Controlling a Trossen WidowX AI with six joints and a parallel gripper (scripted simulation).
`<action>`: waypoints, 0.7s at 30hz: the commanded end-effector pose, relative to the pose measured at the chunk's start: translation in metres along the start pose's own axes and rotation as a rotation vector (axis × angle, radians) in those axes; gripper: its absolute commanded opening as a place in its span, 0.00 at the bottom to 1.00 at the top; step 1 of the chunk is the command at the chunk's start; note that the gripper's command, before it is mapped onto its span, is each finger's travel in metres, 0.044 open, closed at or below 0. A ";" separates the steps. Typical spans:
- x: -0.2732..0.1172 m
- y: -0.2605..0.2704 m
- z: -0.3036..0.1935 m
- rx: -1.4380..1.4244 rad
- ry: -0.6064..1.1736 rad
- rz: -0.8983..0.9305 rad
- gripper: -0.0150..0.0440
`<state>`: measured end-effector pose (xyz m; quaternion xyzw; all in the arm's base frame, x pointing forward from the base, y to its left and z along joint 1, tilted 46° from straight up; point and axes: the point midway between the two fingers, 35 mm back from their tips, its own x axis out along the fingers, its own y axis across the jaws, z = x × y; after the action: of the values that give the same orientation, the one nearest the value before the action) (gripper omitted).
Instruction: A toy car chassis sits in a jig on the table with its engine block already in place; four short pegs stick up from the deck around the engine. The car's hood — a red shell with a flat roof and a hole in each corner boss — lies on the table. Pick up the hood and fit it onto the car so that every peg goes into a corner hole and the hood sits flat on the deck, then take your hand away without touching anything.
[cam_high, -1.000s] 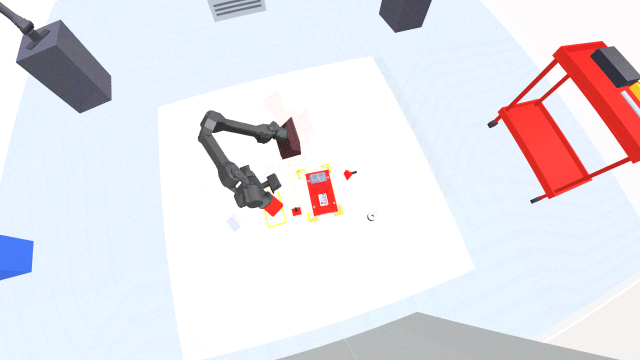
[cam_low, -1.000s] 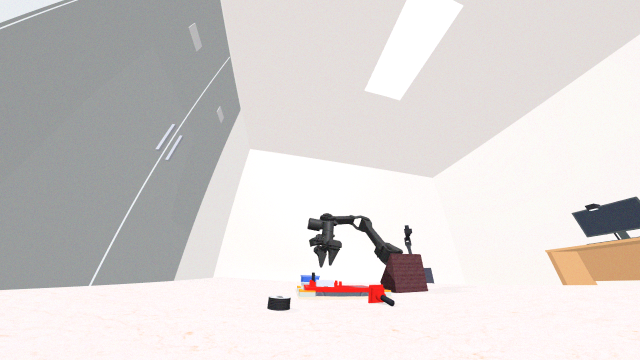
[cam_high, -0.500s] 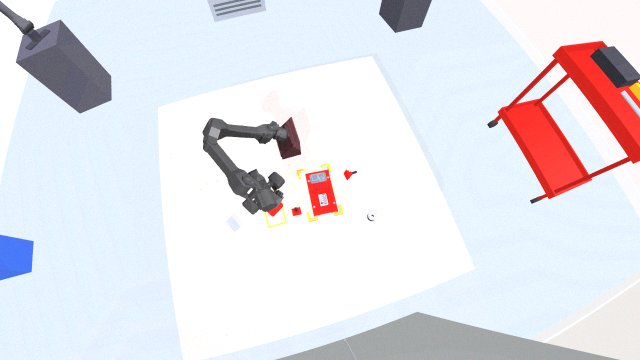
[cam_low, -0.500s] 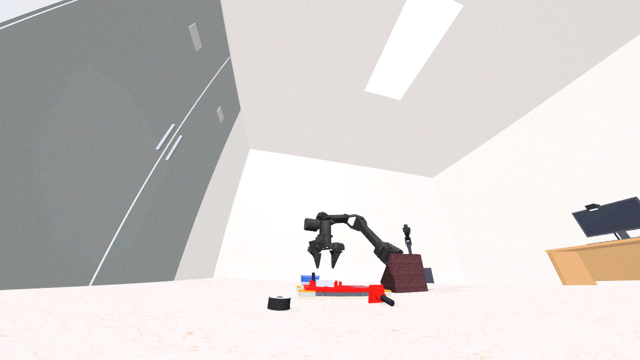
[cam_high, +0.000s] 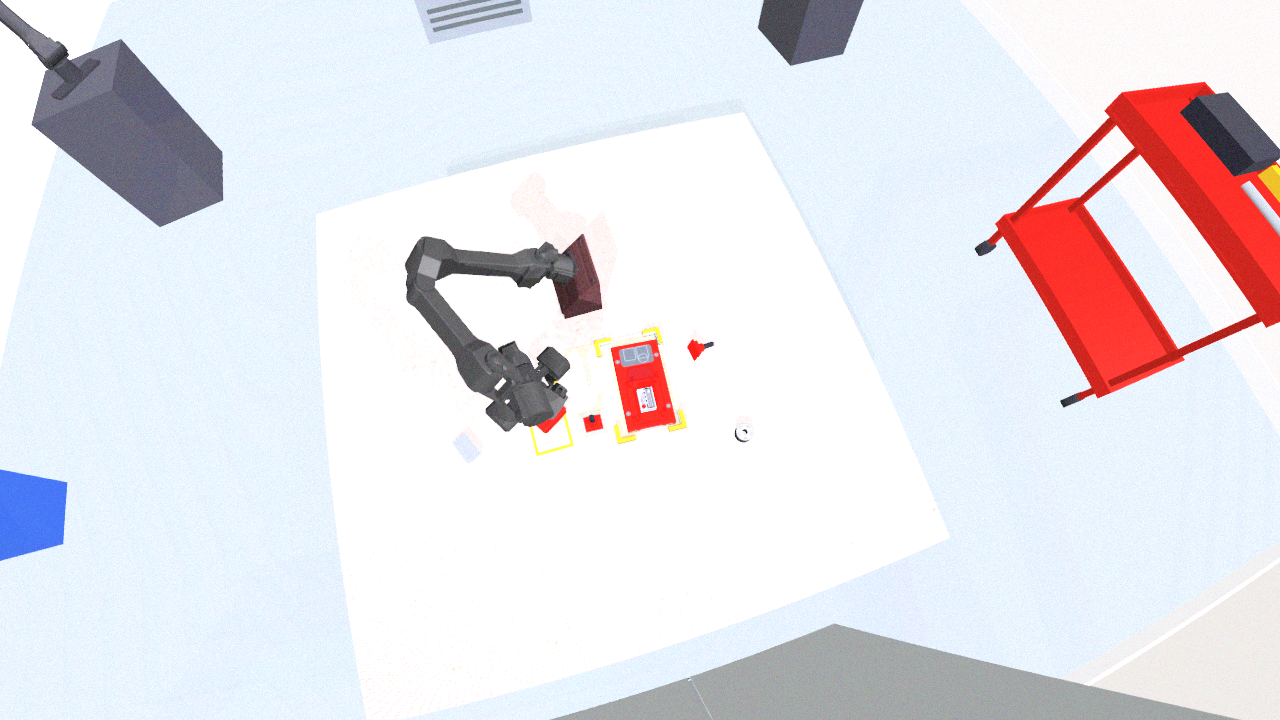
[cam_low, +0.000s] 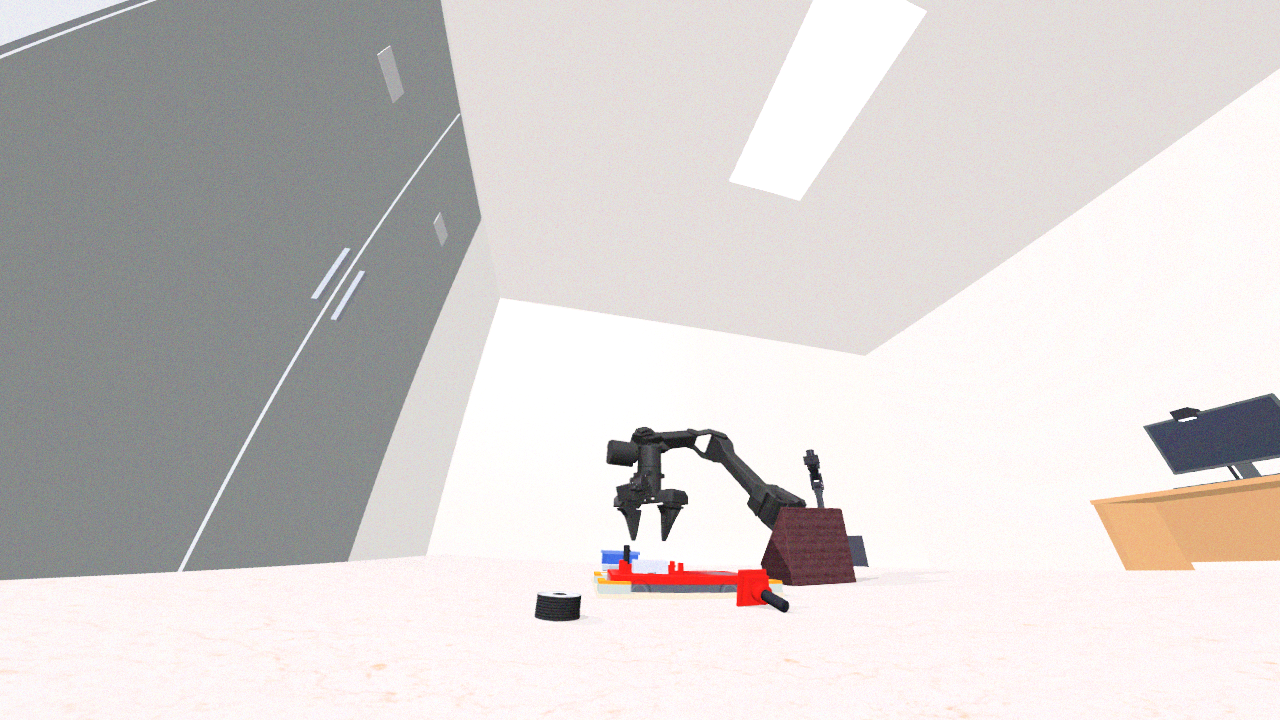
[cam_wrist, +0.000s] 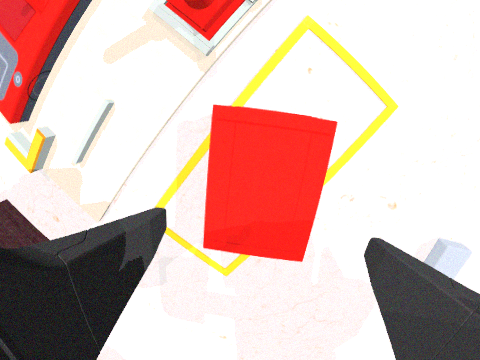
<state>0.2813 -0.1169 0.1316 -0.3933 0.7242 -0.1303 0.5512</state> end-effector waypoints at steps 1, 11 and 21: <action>0.005 0.001 -0.001 -0.008 0.005 -0.003 1.00; 0.013 0.001 0.000 -0.008 0.005 -0.003 1.00; 0.021 0.001 0.000 -0.007 0.005 -0.003 1.00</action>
<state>0.2803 -0.1289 0.1195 -0.3934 0.7241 -0.1303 0.5513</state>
